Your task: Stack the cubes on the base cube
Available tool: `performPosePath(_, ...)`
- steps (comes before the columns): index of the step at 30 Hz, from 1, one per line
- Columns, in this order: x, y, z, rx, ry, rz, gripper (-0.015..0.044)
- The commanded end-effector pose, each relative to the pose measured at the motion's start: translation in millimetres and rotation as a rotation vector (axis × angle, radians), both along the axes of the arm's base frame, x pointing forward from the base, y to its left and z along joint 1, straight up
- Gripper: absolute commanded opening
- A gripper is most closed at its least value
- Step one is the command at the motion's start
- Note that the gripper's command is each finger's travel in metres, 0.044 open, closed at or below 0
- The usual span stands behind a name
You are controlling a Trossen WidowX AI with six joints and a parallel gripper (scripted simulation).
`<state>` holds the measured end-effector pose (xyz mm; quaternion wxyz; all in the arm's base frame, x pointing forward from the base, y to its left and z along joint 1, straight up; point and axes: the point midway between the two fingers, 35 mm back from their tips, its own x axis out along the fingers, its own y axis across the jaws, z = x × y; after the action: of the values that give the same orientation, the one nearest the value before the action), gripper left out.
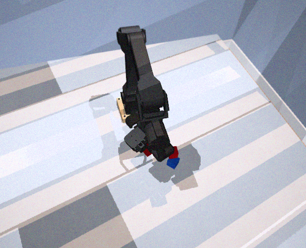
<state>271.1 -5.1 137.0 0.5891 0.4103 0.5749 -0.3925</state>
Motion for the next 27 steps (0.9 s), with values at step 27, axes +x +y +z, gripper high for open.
performPosePath(27,36.4,86.9,-5.2,-0.026,-0.013,0.995,0.0105)
